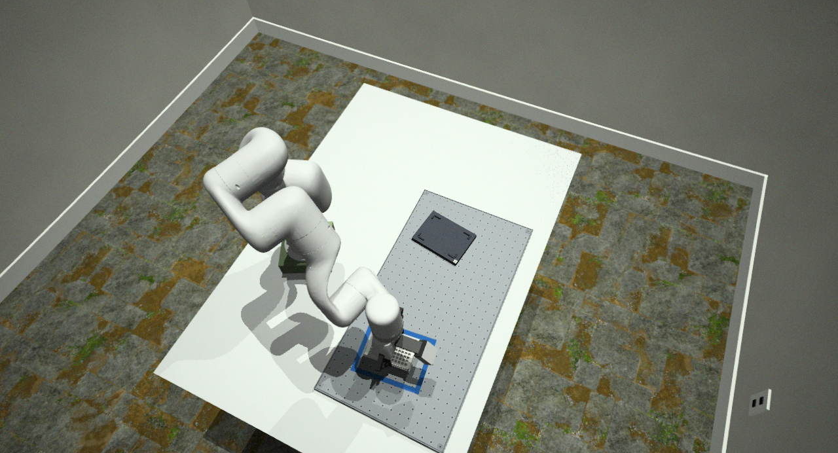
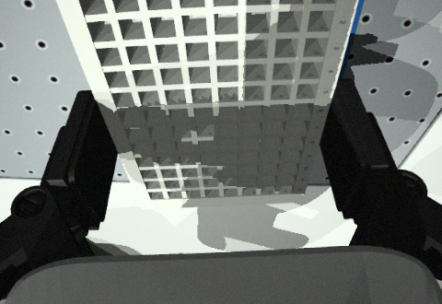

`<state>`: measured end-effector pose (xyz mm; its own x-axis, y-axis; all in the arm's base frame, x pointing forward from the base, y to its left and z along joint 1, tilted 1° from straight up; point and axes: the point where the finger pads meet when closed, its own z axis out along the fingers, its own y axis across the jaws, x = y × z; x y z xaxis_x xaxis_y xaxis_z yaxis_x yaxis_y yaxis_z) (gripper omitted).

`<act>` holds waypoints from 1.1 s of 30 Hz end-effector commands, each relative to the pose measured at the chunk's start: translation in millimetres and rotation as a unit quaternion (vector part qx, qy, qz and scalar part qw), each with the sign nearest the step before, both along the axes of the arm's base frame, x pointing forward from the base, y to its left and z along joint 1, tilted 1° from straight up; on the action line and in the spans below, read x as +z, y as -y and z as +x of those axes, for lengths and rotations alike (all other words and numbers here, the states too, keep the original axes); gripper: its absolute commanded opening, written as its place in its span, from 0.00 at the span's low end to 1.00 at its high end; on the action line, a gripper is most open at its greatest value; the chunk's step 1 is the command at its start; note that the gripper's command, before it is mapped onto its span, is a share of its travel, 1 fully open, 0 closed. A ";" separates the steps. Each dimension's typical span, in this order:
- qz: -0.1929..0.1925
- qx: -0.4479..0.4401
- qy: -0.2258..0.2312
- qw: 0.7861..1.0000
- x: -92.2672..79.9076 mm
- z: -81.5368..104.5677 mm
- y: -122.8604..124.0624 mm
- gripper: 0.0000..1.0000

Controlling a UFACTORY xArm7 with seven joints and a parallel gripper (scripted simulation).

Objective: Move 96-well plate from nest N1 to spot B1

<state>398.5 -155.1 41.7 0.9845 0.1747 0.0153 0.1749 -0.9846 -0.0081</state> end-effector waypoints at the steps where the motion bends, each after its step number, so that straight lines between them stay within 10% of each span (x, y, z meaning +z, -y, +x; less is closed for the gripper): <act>1: -0.002 0.000 0.002 1.000 -5.1 2.1 1.0 0.00; 33: -0.002 0.000 0.002 1.000 -45.2 2.8 0.6 0.00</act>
<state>399.6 -155.0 -3.7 0.9845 0.1746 0.0148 0.1747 -0.9846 -0.0072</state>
